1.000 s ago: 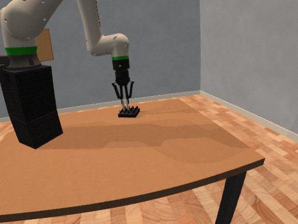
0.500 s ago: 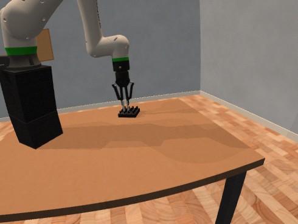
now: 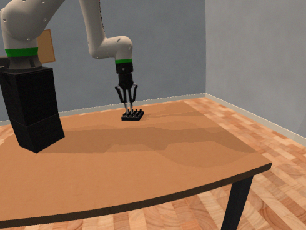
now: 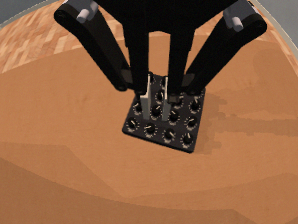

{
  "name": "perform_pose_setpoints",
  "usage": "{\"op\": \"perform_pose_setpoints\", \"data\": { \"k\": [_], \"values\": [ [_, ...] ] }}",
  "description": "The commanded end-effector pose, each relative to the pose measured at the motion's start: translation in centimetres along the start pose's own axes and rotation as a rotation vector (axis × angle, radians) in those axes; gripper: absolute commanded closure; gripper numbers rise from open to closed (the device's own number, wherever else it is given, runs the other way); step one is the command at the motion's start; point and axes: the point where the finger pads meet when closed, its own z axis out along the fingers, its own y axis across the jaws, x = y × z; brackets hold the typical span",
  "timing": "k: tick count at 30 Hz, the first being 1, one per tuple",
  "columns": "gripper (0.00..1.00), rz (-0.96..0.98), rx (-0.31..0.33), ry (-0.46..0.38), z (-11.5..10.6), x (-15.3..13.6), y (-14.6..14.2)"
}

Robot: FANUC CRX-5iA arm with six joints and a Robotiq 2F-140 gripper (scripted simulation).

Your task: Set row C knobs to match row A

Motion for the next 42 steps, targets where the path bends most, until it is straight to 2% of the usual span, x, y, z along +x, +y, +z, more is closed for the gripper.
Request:
{"op": "perform_pose_setpoints", "data": {
  "k": [1,21,22,42],
  "values": [
    [0.88,0.000,0.000,0.000,-0.01,-0.01,-0.01],
    [0.88,0.000,0.000,0.000,-0.01,-0.01,-0.01],
    [0.95,0.000,0.000,0.000,-0.01,-0.01,-0.01],
    [0.95,0.000,0.000,0.000,-0.01,-0.01,-0.01]
  ]
}}
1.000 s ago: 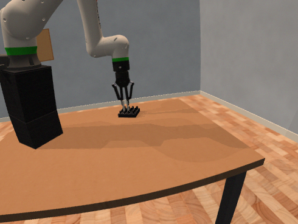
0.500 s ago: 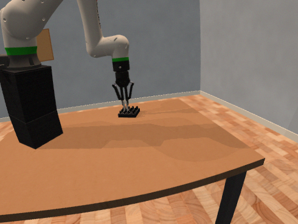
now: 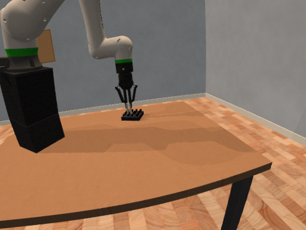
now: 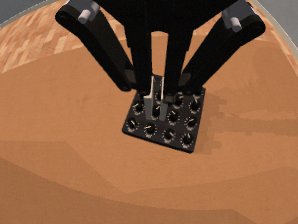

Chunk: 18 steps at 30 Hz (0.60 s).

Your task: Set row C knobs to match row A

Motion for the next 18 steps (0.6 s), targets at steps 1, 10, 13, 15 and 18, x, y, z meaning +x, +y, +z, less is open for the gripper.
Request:
{"op": "perform_pose_setpoints", "data": {
  "k": [1,10,13,15,18],
  "values": [
    [0.95,0.000,0.000,0.000,-0.01,-0.01,-0.01],
    [0.95,0.000,0.000,0.000,-0.01,-0.01,-0.01],
    [0.95,0.003,0.000,0.000,-0.01,-0.01,-0.01],
    [0.95,0.014,0.000,0.000,-0.01,-0.01,-0.01],
    [0.95,0.049,0.000,0.000,-0.01,-0.01,-0.01]
  ]
}}
